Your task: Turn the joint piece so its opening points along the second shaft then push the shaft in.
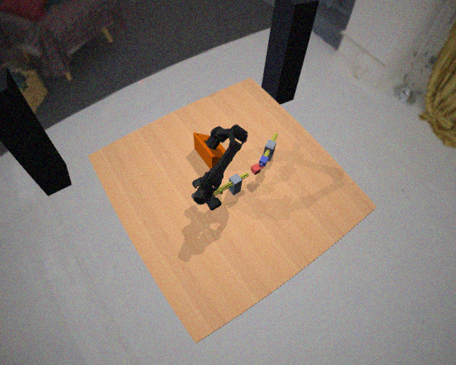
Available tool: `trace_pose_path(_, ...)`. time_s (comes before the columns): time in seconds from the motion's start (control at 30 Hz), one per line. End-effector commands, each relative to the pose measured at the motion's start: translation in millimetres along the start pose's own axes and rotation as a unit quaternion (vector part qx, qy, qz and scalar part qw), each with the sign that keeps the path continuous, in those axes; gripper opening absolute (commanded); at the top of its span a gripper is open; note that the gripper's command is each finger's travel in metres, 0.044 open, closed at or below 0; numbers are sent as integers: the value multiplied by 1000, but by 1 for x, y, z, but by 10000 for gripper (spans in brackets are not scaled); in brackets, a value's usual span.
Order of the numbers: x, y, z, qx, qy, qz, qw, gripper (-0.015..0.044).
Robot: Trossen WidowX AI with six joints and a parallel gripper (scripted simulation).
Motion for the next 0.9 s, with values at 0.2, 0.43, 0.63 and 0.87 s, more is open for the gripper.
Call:
trace_pose_path(0.2,18,-1,0,5,1,1,1000,0)
trace_pose_path(0.43,29,-2,1,6,1,1,1000,0)
trace_pose_path(0.63,38,-2,1,6,2,1,1000,0)
trace_pose_path(0.87,49,-3,1,6,2,2,1000,0)
Point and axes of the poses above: the point midway between the two fingers, 35 mm back from their tips, its own z axis out along the fingers, its own y axis across the jaws, x = y × z, the point moved 7 cm from there along -z, back along the fingers, and after that the axes turned 5 degrees about z, right-handed, at the moved point
